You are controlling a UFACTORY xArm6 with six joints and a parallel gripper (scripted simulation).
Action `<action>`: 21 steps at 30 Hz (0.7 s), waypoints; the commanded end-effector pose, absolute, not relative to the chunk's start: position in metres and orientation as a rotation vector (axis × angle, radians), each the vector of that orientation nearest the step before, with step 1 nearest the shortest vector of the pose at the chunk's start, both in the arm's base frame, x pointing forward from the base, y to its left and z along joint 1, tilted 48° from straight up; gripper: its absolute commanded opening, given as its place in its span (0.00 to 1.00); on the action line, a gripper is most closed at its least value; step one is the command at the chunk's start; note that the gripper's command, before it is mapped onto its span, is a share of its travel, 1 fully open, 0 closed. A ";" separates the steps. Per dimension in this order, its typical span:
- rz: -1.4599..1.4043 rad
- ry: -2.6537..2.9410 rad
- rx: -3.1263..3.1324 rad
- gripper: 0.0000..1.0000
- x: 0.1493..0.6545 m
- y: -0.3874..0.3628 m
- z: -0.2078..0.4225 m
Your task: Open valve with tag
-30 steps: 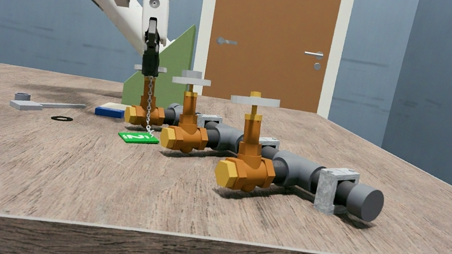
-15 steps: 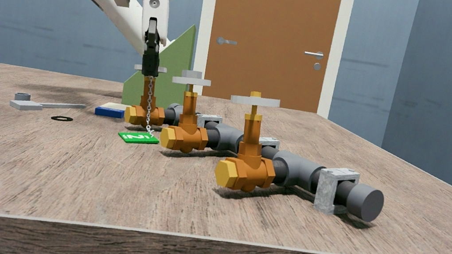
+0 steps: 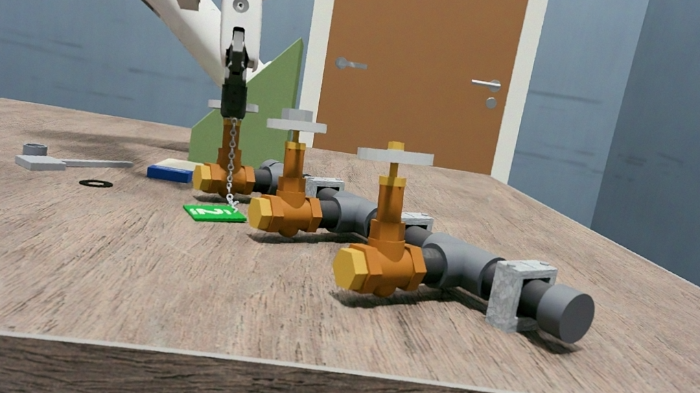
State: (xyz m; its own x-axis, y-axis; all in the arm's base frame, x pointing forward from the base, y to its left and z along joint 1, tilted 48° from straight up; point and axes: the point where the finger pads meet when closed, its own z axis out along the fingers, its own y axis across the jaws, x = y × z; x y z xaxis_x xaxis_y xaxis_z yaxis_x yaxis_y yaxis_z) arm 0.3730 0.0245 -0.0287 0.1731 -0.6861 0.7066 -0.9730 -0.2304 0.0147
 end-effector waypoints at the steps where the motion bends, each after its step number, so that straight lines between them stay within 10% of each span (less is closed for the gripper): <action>1: 0.795 -1.518 2.011 0.00 0.374 0.025 -0.028; 21: 0.486 -0.685 2.313 0.00 0.374 0.025 -0.028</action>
